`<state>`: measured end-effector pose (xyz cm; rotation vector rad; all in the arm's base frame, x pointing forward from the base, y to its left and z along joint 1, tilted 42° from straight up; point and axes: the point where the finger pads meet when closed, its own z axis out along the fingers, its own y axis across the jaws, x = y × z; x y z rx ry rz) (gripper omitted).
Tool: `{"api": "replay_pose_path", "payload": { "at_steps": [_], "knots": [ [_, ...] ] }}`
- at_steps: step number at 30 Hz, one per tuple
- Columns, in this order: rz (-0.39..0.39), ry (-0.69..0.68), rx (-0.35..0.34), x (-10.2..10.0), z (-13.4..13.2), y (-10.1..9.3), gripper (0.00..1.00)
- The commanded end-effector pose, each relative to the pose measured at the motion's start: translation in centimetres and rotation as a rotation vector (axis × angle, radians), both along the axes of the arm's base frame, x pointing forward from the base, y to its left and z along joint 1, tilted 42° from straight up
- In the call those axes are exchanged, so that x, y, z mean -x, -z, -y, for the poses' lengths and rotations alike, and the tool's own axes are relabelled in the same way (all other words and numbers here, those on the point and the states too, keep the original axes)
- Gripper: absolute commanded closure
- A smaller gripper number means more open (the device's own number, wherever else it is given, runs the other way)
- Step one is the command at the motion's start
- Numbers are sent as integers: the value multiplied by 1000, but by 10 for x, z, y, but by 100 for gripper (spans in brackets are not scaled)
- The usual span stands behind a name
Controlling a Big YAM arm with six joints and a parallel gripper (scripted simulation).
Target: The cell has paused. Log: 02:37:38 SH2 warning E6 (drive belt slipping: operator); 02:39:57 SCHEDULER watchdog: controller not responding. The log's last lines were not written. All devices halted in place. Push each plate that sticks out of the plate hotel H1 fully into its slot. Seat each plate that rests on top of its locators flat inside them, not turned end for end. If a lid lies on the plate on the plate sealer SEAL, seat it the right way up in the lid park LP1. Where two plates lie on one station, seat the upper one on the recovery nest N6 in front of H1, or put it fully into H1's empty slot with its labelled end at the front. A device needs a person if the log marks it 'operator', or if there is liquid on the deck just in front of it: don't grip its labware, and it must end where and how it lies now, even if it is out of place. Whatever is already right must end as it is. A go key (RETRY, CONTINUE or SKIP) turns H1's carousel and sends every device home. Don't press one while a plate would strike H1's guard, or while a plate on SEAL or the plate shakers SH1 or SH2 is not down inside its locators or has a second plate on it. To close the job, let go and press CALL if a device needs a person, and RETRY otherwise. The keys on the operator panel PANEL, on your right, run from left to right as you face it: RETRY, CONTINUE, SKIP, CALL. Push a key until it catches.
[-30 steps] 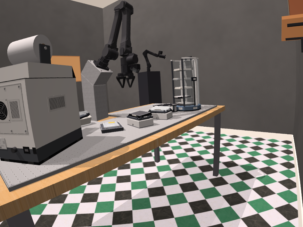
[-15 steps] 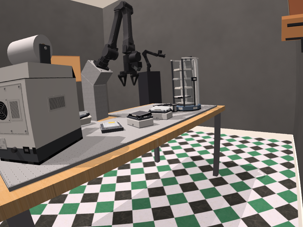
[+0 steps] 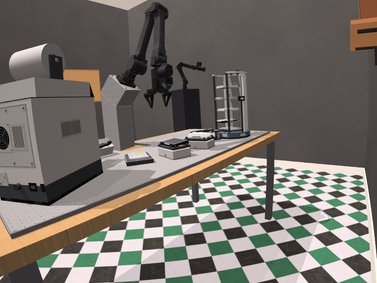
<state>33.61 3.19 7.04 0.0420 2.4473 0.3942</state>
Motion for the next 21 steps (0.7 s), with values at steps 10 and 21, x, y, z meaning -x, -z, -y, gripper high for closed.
{"api": "replay_pose_path", "payload": {
  "at_steps": [10, 21],
  "knots": [
    [-38, 121, -82, -18, 37, -4, 0],
    [-38, 121, -82, -29, 66, -3, 0]
  ]
}}
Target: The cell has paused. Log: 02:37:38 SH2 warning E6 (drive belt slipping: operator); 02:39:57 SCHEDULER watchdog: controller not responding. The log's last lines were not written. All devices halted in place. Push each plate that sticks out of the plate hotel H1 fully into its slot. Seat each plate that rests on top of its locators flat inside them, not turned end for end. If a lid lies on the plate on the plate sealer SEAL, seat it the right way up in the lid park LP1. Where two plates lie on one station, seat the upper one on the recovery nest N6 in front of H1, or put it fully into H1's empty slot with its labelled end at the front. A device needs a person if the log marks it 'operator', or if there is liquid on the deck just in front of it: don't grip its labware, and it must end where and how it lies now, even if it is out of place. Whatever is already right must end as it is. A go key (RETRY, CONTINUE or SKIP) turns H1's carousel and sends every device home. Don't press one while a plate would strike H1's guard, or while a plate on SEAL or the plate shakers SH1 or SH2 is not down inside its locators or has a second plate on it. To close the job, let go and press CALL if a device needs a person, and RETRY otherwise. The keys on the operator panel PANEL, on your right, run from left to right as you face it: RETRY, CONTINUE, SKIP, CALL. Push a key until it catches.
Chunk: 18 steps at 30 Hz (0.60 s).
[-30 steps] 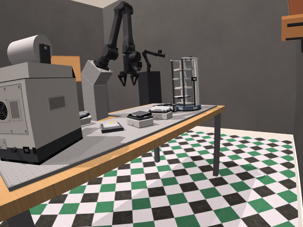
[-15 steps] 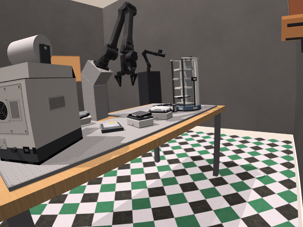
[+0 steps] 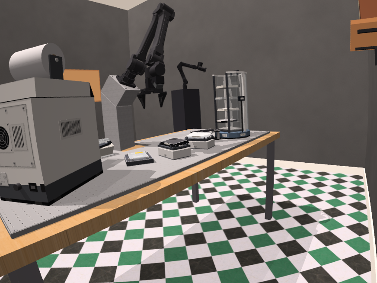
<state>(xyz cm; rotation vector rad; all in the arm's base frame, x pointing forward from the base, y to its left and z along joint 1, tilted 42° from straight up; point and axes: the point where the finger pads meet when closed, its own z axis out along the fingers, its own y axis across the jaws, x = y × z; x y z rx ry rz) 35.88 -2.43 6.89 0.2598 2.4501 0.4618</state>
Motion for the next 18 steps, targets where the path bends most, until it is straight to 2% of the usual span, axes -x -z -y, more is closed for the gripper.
{"api": "replay_pose_path", "payload": {
  "at_steps": [1, 7, 13, 15, 18],
  "knots": [
    [7, -13, 19, -8, 13, -4, 0],
    [7, -12, 19, -15, 33, -4, 0],
    [-50, 153, -117, -16, 52, 2, 0],
    [-50, 153, -117, -16, 52, 2, 0],
    [-76, 228, -179, -17, 62, 4, 0]
  ]
}}
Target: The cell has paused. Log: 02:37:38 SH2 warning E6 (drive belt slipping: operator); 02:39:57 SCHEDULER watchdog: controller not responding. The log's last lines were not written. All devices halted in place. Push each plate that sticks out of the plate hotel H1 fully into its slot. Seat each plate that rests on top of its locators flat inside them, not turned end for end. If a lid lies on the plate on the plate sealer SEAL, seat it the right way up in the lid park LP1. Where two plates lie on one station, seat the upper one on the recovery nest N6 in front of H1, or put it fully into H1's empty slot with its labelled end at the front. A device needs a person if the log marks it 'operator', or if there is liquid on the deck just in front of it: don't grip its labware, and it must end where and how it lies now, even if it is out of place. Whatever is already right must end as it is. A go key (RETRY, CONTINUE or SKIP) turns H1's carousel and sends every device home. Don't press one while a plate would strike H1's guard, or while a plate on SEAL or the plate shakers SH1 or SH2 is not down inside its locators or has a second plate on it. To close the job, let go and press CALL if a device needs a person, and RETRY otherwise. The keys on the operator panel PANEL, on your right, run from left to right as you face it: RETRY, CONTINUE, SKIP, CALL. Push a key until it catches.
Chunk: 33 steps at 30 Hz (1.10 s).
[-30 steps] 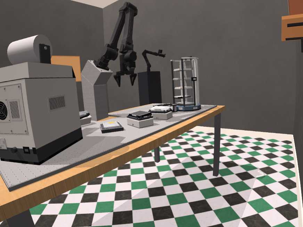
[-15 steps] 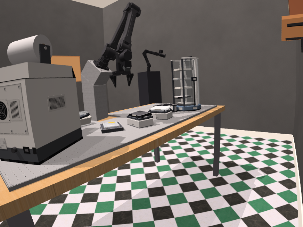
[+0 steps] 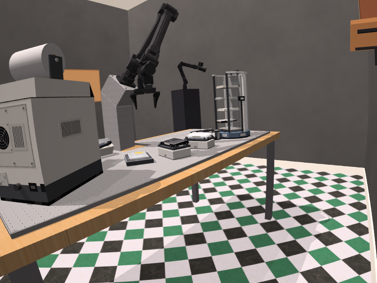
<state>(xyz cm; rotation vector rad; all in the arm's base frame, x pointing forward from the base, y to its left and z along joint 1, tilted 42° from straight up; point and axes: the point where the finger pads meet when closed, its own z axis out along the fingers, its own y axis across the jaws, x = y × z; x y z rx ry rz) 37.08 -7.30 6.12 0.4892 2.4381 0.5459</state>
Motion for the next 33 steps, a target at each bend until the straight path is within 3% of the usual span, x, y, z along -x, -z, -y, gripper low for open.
{"api": "replay_pose_path", "payload": {
  "at_steps": [1, 28, 31, 33],
  "knots": [
    [-29, 99, -66, -5, 17, -2, 0],
    [-22, 85, -53, -12, 100, 19, 0],
    [-31, 110, -73, -12, 103, 21, 0],
    [-54, 176, -128, -10, 109, 24, 0]
  ]
}}
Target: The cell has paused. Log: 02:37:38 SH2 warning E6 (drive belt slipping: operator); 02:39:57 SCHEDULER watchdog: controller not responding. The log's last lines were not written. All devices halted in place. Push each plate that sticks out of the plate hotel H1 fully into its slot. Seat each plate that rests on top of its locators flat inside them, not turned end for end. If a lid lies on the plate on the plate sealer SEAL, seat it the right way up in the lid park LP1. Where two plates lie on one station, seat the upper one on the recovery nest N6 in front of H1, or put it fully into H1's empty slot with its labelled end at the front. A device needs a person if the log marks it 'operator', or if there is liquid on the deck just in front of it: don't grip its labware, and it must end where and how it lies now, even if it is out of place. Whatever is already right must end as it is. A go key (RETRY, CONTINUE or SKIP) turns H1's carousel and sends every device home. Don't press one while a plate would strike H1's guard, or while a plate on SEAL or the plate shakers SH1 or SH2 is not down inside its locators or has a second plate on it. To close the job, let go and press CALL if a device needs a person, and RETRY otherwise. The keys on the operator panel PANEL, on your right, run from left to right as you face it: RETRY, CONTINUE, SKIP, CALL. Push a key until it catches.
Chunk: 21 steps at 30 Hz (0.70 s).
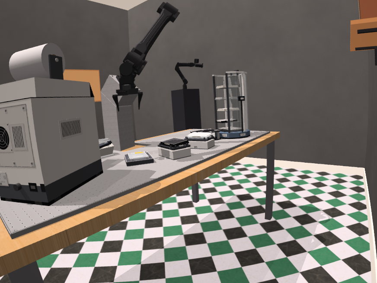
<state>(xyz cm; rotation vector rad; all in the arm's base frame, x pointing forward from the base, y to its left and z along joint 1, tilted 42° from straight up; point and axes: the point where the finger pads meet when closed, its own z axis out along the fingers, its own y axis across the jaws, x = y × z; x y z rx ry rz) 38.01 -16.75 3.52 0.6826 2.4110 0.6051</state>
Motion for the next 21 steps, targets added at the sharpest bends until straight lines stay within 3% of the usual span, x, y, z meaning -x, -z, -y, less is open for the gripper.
{"api": "replay_pose_path", "payload": {
  "at_steps": [1, 7, 21],
  "knots": [
    [-23, 83, -56, 0, 17, 0, 0],
    [-69, 214, -164, 3, 35, 9, 0],
    [-62, 199, -150, 11, 71, 27, 0]
  ]
}}
